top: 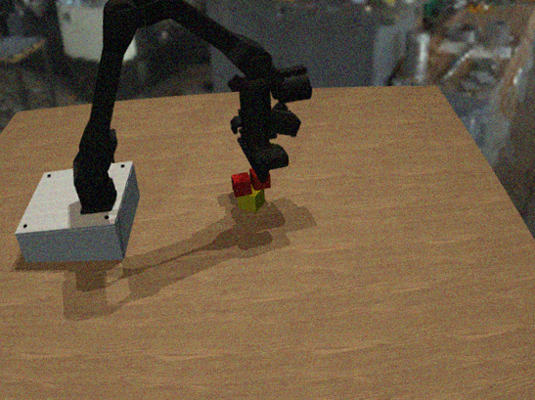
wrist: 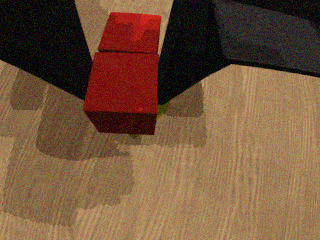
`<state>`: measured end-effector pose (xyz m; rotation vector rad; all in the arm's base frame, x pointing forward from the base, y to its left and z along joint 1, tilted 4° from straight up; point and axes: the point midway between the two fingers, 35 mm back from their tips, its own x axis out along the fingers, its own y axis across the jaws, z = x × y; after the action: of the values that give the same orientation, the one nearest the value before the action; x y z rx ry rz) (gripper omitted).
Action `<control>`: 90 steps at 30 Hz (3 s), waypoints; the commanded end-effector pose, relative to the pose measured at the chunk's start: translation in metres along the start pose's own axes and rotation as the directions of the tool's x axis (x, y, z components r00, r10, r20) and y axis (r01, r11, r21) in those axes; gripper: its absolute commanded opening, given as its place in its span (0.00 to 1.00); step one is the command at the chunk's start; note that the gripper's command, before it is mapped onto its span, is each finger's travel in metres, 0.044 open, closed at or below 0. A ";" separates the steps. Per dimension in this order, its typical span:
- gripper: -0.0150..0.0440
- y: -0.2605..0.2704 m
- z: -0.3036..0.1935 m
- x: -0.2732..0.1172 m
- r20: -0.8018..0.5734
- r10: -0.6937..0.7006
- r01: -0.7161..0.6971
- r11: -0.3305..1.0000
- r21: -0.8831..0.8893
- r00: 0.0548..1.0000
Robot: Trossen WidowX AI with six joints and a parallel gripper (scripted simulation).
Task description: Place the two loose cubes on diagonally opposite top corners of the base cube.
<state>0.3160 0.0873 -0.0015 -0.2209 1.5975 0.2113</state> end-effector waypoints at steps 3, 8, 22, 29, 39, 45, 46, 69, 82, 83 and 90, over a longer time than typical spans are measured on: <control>0.43 0.001 -0.001 0.002 -0.003 0.005 -0.005 1.000 -0.003 1.000; 0.43 0.001 -0.001 0.003 -0.003 0.005 -0.005 1.000 -0.003 1.000; 0.57 0.001 -0.001 0.003 -0.003 0.005 -0.005 1.000 -0.003 1.000; 0.60 0.001 -0.001 0.001 -0.002 0.004 -0.004 1.000 -0.002 1.000; 0.60 0.000 -0.001 -0.017 -0.002 0.000 0.000 1.000 0.000 1.000; 0.60 0.000 -0.001 -0.027 -0.002 0.000 0.000 1.000 0.000 1.000; 0.60 0.000 -0.001 -0.029 -0.002 0.000 0.000 1.000 0.000 1.000; 0.60 0.000 0.000 -0.061 -0.002 0.000 0.000 1.000 0.000 1.000; 0.93 0.124 -0.035 -0.063 -0.004 0.010 -0.010 1.000 0.000 1.000; 0.93 0.126 -0.036 -0.063 -0.004 0.010 -0.010 1.000 0.000 1.000; 0.93 0.126 -0.036 -0.063 -0.004 0.010 -0.010 1.000 0.000 1.000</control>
<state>0.2534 0.1983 0.0638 -0.2202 1.5945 0.2265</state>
